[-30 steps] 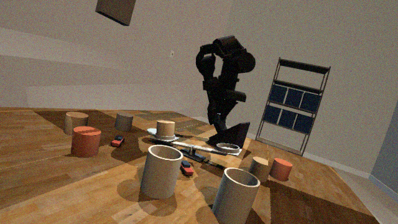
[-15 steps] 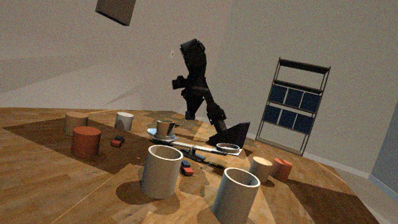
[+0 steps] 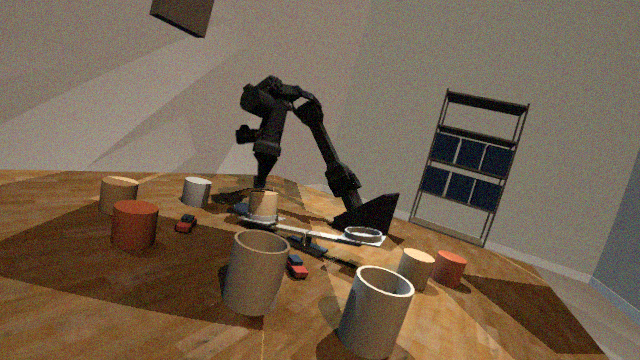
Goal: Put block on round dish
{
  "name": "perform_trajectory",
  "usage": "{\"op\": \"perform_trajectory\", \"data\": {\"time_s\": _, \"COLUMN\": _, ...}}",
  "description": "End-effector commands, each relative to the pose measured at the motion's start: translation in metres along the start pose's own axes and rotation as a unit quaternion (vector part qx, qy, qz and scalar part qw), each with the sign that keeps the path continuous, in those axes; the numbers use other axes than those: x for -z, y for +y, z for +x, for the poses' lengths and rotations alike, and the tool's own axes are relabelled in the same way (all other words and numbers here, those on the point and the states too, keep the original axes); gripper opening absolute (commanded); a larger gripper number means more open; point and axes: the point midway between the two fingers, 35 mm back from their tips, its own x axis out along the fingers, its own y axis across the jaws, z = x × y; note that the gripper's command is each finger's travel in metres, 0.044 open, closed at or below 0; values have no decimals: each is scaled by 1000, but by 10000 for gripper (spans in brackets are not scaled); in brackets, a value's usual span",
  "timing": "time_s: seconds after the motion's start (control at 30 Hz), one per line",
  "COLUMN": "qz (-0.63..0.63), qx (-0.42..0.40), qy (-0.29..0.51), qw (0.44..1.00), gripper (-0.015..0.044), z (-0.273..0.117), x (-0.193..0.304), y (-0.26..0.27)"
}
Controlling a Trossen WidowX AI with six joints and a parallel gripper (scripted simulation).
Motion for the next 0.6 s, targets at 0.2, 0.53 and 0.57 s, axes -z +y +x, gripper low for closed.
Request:
{"op": "perform_trajectory", "data": {"time_s": 0.2, "qz": -19, "qx": 40, "qy": -14, "qw": 999, "gripper": 0, "z": 12, "x": -13, "y": -73}}
{"op": "perform_trajectory", "data": {"time_s": 0.53, "qz": -36, "qx": 69, "qy": -10, "qw": 997, "gripper": 0, "z": 18, "x": -10, "y": -113}}
{"op": "perform_trajectory", "data": {"time_s": 0.57, "qz": -36, "qx": 69, "qy": -10, "qw": 997, "gripper": 0, "z": 18, "x": -10, "y": -113}}
